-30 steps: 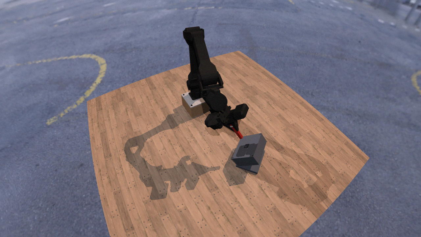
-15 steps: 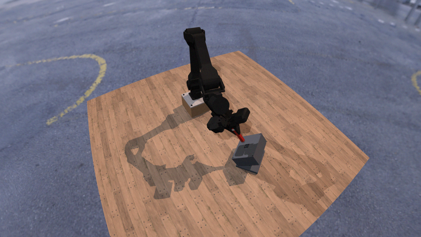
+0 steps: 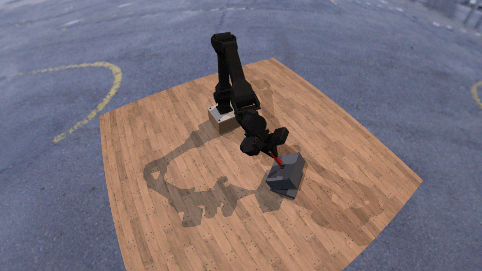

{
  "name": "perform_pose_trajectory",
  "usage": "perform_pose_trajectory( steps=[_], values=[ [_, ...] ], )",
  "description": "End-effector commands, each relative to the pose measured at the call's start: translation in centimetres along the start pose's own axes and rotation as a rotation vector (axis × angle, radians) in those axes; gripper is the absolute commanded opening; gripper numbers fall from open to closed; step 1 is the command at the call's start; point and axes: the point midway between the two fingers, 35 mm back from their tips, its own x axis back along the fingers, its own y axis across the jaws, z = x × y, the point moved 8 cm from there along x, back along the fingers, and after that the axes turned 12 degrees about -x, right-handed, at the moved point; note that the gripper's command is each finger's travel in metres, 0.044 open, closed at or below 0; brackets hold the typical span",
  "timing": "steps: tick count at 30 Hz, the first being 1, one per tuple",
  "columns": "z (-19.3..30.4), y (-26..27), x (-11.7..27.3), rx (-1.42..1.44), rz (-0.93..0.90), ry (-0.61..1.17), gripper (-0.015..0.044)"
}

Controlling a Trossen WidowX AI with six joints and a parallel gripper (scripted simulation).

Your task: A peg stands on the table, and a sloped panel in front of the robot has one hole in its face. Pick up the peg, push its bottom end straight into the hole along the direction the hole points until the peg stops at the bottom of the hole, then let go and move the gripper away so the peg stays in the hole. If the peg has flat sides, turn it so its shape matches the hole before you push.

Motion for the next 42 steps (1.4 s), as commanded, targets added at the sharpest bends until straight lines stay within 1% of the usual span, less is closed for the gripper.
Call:
perform_pose_trajectory(
  steps=[1, 19, 42],
  values=[
    [0.0, 0.0, -0.6, -0.002, 0.000, -0.003, 0.0000],
    [0.0, 0.0, -0.3, 0.000, 0.000, 0.000, 0.0000],
    [-0.2, 0.0, -1.7, 0.000, -0.001, 0.000, 0.0000]
  ],
)
